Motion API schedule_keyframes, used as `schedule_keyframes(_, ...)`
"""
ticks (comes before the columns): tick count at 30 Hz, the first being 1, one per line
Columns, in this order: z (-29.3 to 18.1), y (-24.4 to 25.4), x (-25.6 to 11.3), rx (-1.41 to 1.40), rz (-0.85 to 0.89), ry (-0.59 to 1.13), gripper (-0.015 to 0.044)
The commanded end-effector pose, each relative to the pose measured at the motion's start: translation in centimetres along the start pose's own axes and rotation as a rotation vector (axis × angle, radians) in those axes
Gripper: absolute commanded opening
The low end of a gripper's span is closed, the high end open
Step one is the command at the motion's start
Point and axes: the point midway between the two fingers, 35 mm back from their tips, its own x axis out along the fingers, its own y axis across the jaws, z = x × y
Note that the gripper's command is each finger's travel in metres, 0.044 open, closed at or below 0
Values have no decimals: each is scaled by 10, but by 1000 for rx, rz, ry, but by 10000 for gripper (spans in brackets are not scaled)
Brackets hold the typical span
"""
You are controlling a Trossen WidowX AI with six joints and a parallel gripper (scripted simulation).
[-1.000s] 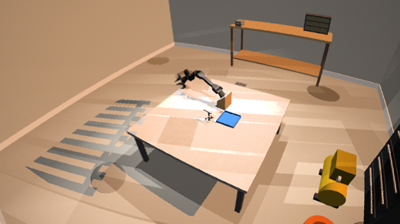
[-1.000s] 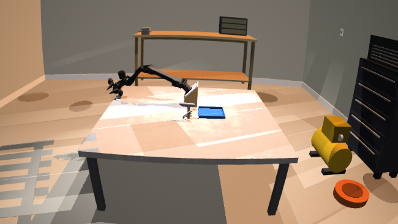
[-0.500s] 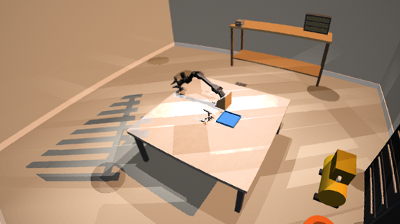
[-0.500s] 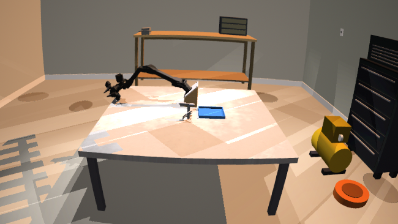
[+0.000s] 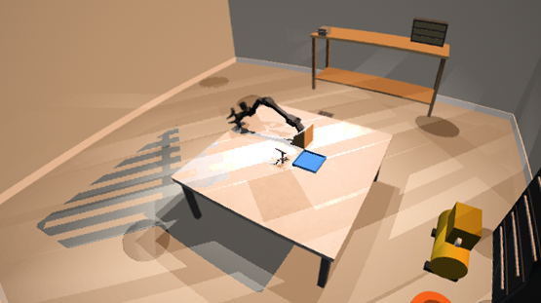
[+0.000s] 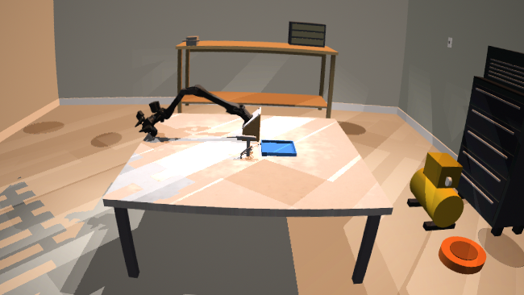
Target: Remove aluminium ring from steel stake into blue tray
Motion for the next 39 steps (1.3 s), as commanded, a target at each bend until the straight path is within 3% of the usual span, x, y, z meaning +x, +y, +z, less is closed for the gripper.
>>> schedule_keyframes(1, -13, -12, 14, 2, -9, 17, 200)
schedule_keyframes(18, -77, -78, 76, 4, -69, 87, 200)
schedule_keyframes(39, -168, -172, 122, -60, -188, 146, 200)
